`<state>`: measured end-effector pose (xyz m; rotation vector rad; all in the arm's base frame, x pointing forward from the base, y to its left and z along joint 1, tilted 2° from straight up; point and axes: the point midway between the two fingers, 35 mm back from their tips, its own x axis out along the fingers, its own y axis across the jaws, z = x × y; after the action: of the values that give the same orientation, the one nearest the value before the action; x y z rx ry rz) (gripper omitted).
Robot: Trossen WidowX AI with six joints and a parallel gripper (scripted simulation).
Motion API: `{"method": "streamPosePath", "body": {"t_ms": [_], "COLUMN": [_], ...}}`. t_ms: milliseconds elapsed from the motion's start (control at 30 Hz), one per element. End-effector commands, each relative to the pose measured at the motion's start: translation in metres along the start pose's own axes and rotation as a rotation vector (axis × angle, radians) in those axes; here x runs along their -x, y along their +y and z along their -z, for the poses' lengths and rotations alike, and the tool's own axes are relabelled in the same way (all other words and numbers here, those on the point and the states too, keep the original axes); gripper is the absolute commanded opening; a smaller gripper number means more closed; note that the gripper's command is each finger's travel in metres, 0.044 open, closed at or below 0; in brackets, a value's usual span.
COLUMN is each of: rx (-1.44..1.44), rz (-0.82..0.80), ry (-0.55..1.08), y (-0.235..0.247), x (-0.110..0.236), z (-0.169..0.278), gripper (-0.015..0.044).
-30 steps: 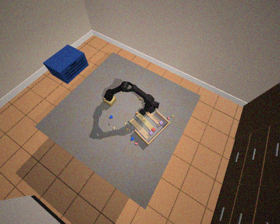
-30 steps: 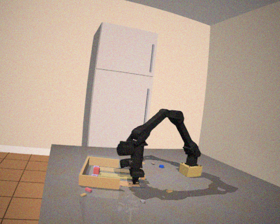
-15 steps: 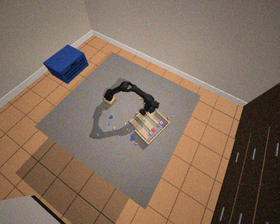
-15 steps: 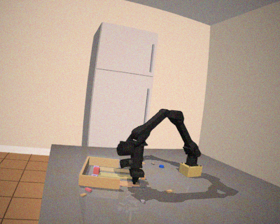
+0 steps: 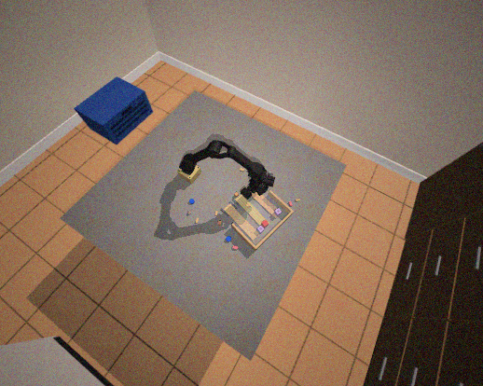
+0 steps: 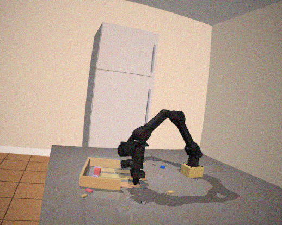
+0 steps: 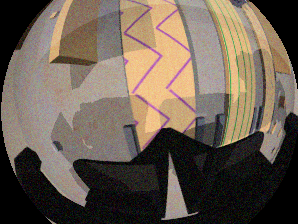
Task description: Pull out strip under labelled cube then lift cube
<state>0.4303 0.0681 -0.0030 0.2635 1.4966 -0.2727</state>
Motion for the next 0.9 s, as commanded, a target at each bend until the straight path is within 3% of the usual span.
{"method": "streamPosePath", "body": {"t_ms": [0, 867], "rx": [-0.003, -0.003], "rz": [0.004, 0.004], "ry": [-0.003, -0.003], "y": [-0.0002, 0.0027], "x": [-0.0022, -0.0045], "z": [-0.0011, -0.0062], "gripper": [0.0000, 0.0000]}}
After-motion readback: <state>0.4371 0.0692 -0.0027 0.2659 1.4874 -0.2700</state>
